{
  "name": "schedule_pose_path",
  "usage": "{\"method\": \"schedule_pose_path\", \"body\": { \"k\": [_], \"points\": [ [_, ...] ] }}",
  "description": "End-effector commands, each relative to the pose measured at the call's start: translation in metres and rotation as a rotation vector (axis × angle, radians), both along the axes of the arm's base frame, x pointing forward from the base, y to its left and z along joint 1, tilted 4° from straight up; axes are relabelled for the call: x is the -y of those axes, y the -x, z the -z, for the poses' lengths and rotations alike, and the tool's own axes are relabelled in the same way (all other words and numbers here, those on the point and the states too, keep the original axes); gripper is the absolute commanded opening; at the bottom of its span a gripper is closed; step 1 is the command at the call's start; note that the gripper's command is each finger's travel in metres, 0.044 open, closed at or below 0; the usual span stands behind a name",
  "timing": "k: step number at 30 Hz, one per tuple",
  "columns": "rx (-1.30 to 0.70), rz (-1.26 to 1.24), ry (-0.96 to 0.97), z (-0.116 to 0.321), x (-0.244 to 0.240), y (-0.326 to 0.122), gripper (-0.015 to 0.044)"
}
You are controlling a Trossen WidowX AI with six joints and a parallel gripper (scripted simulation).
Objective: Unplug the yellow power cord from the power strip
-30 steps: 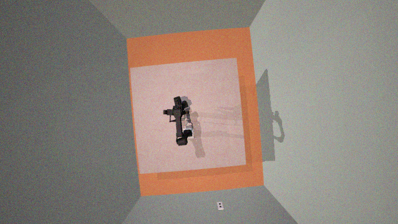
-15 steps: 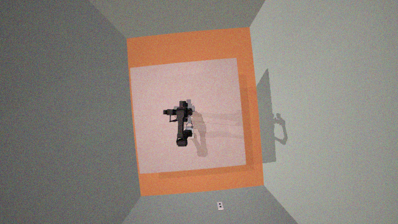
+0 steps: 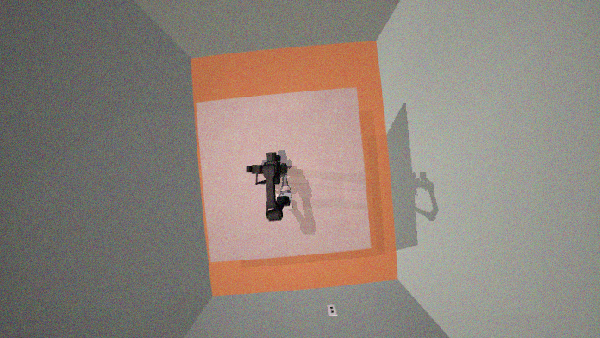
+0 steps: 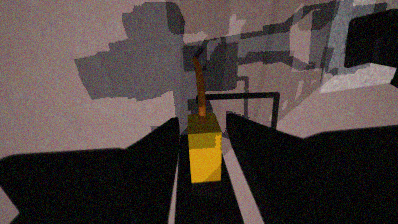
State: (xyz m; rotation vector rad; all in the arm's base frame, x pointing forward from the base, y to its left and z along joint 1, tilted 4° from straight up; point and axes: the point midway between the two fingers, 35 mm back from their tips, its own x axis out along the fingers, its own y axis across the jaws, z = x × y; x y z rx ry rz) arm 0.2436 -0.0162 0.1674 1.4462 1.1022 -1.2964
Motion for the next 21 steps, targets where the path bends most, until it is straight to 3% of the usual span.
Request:
{"method": "schedule_pose_path", "body": {
  "k": [1, 21],
  "points": [
    [-0.002, 0.006, 0.003, -0.001, -0.006, -0.001, 0.016],
    [-0.001, 0.006, 0.002, 0.009, -0.022, -0.004, 0.016]
  ]
}}
